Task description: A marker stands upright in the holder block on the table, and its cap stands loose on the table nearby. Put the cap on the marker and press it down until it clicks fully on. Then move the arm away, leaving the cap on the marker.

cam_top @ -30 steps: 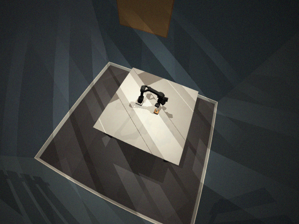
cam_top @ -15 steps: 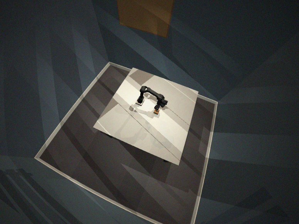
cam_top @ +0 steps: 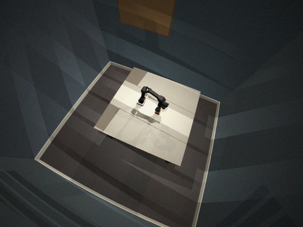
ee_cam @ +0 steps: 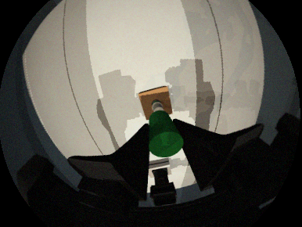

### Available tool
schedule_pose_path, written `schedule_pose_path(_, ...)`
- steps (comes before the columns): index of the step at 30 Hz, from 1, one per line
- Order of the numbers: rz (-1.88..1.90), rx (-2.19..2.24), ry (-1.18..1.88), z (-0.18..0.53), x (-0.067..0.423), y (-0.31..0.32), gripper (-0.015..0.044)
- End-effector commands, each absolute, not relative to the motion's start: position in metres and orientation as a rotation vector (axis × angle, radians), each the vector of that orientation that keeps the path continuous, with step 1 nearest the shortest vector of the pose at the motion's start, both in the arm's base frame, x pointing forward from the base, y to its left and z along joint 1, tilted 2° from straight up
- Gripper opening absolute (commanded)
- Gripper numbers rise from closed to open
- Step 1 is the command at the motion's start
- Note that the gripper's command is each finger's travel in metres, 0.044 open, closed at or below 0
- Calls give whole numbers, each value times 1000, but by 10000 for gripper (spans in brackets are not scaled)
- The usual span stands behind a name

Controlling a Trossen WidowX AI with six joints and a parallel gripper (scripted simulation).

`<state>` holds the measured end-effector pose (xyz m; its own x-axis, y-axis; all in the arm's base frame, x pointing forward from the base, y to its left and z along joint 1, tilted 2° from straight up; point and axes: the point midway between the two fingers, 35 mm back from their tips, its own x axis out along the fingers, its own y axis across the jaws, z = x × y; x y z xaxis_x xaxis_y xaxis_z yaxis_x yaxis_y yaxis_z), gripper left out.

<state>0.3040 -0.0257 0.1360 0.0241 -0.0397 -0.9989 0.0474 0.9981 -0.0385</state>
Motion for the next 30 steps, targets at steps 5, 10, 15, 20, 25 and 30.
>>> schedule_pose_path(5,-68,1,1546,131,305,-29,0)
schedule_pose_path(10,-68,1,1546,124,306,-29,0)
schedule_pose_path(15,-68,1,1546,115,306,-29,0)
schedule_pose_path(20,-68,1,1546,107,307,-30,0)
schedule_pose_path(25,-68,1,1546,99,307,-30,0)
schedule_pose_path(30,-68,1,1546,91,306,-30,0)
